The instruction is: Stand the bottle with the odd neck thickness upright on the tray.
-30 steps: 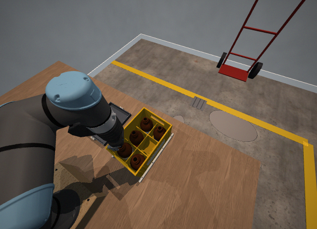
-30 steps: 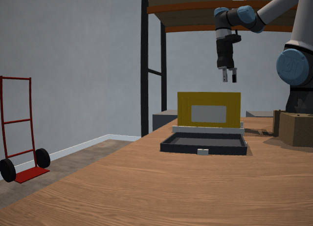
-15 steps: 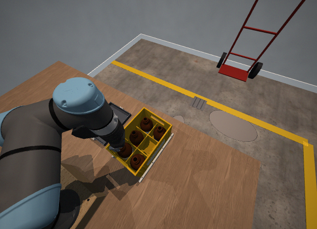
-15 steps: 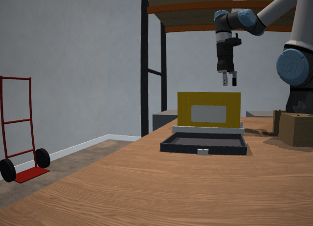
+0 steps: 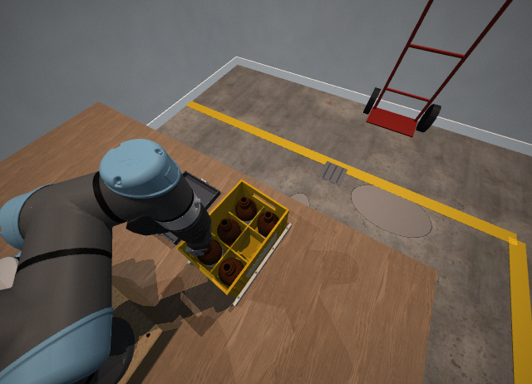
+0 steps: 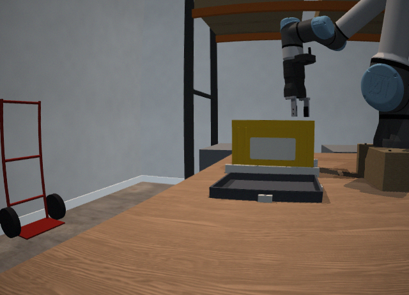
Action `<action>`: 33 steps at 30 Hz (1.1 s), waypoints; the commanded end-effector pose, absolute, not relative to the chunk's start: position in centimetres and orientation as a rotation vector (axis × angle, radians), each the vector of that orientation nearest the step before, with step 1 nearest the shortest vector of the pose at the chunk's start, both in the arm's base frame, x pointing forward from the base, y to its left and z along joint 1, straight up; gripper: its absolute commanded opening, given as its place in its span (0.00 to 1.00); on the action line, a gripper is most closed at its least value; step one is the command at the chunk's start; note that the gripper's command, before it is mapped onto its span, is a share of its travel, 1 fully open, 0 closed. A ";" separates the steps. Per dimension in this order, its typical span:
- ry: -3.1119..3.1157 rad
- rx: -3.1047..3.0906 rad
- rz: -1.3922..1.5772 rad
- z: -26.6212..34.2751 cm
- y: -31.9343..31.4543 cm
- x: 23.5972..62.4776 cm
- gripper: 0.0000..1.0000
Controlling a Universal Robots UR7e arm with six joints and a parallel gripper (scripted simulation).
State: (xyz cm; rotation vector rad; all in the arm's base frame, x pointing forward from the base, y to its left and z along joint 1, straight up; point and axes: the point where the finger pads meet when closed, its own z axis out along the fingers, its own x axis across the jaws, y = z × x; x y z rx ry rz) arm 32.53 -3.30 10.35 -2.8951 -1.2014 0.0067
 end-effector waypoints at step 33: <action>-1.202 -2.896 0.005 9.7 -3.3 32.6 1.00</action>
